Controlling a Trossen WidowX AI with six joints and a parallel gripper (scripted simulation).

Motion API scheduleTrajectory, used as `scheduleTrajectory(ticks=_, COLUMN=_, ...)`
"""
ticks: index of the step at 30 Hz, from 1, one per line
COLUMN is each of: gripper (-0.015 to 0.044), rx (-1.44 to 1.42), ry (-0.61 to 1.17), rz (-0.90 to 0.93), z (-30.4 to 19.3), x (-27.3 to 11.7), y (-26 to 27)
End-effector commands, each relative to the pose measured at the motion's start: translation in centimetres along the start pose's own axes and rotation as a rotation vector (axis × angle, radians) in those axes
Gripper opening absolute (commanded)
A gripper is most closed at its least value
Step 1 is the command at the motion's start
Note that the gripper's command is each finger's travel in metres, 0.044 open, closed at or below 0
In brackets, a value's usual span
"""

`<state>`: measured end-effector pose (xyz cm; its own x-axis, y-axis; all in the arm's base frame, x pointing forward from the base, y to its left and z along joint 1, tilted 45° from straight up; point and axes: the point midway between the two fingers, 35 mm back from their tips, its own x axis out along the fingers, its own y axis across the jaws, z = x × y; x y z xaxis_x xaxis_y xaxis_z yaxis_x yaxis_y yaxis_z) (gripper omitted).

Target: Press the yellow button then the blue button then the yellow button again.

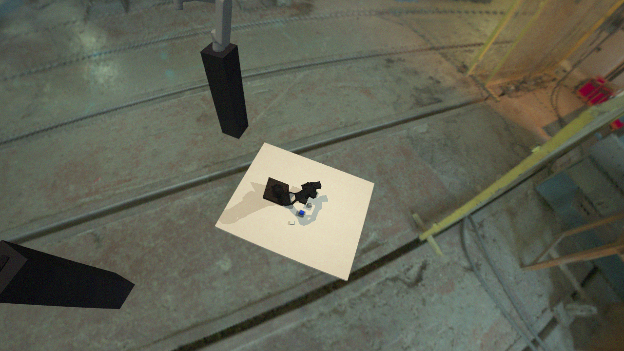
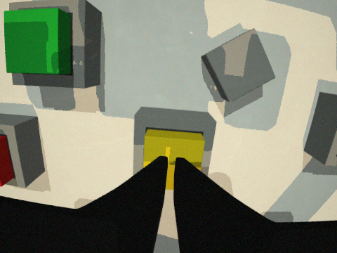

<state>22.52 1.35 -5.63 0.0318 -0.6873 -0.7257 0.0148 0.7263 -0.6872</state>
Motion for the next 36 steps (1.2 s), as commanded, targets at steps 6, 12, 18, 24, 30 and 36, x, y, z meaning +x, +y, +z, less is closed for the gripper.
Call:
scheduleTrajectory(ticks=6, gripper=0.0020, rx=-0.013, ry=0.009, rz=-0.011, z=-0.5, x=1.6, y=-0.1)
scheduleTrajectory(ticks=12, gripper=0.0020, rx=-0.013, ry=0.009, rz=-0.011, z=-0.5, x=1.6, y=-0.1)
scheduleTrajectory(ticks=18, gripper=0.0020, rx=-0.013, ry=0.009, rz=-0.011, z=-0.5, x=1.6, y=-0.1)
scheduleTrajectory(ticks=24, gripper=0.0020, rx=-0.013, ry=0.009, rz=-0.011, z=-0.5, x=1.6, y=-0.1)
scheduleTrajectory(ticks=30, gripper=0.0020, rx=-0.003, ry=0.002, rz=-0.005, z=-0.1, x=1.1, y=0.0)
scheduleTrajectory(ticks=36, gripper=0.0020, rx=-0.014, ry=0.010, rz=-0.010, z=-0.4, x=-1.8, y=0.0)
